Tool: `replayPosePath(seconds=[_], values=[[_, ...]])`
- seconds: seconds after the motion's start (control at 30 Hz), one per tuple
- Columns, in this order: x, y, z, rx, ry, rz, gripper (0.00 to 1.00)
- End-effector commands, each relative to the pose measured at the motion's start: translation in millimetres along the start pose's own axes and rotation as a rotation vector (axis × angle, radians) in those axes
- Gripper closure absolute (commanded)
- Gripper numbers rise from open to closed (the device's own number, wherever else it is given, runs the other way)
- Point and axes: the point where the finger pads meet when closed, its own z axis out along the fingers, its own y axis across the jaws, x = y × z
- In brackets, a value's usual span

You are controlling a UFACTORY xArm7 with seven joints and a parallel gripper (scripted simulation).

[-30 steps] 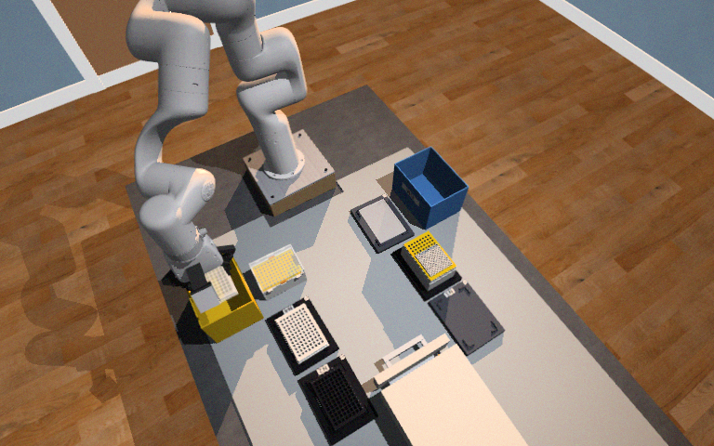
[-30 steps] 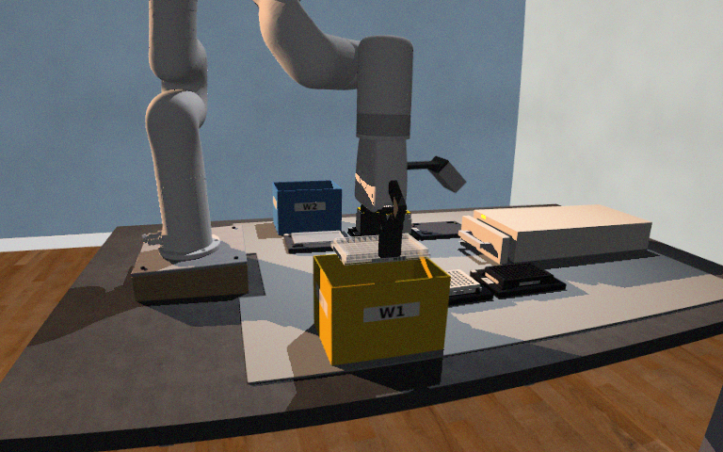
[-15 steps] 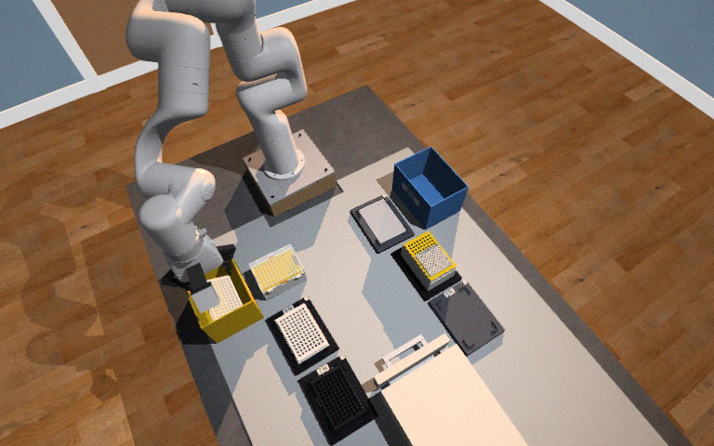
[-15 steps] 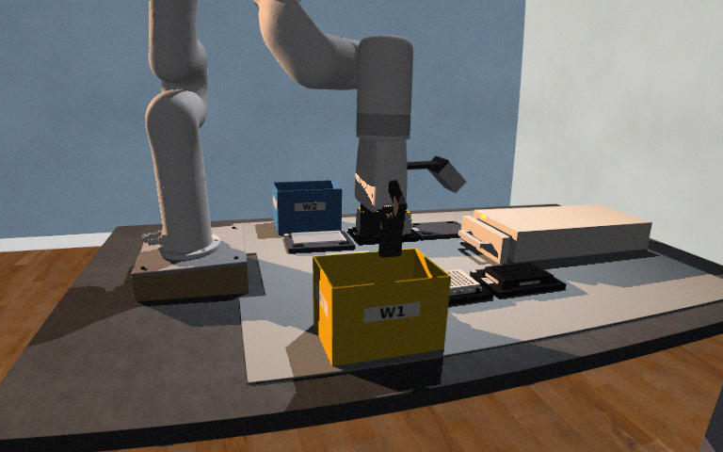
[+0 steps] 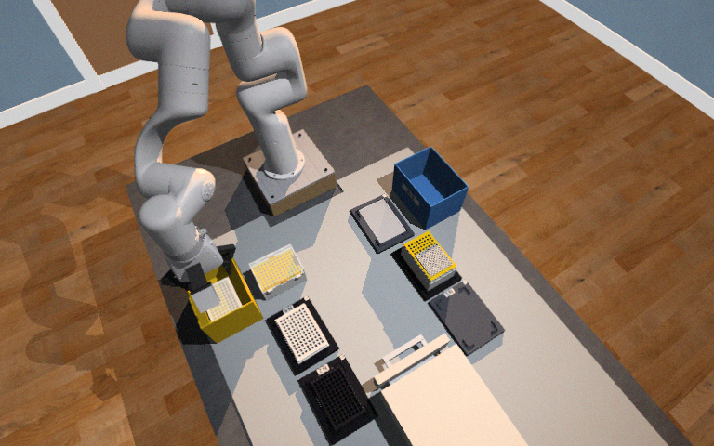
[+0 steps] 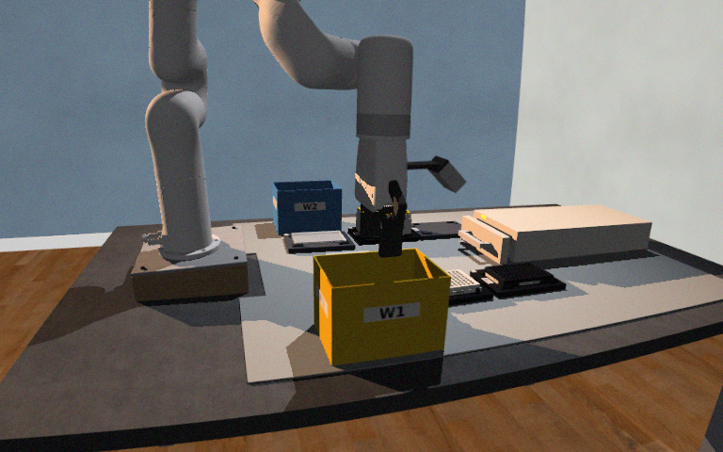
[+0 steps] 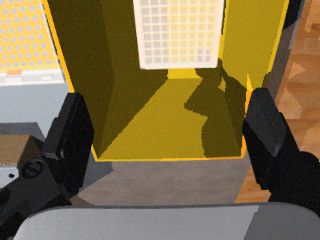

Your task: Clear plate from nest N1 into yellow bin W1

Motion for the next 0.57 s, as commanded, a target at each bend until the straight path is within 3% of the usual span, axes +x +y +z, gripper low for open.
replayPosePath(seconds=[0.0,0.1,0.37,0.53], values=[[1,1,-1.4,-0.002,0.003,0.000,0.00],[1,1,-1.4,-0.002,0.003,0.000,0.00],[16,-35,-12.0,-0.002,0.003,0.000,0.00],[16,-35,-12.0,-0.002,0.003,0.000,0.00]])
